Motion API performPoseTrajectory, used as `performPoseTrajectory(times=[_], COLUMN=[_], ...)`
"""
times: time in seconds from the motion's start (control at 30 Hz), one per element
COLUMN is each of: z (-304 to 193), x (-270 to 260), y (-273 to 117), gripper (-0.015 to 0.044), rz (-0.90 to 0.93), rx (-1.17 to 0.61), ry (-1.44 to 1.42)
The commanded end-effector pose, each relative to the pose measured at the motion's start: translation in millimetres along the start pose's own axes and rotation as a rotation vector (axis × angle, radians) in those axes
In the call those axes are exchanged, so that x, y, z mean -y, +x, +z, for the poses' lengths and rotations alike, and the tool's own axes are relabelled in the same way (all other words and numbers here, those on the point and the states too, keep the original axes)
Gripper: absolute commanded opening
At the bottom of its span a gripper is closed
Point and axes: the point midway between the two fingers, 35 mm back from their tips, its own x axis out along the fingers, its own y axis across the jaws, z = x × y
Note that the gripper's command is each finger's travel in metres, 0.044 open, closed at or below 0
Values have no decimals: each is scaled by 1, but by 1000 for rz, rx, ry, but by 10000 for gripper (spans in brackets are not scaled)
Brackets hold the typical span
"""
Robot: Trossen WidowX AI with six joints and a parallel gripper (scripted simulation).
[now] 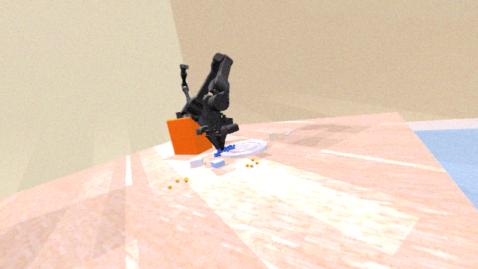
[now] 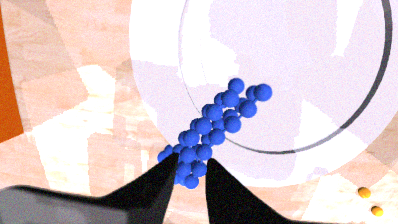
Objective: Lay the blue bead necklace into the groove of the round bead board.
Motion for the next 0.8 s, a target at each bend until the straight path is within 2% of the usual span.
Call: performPoseTrajectory(times=[0.0, 0.43, 0.77], z=[0, 0, 7], x=[0, -1, 10], y=[0, -25, -26], gripper=[0, 0, 0], rz=[0, 2, 1], rx=[0, 3, 2], ry=[-1, 7, 7])
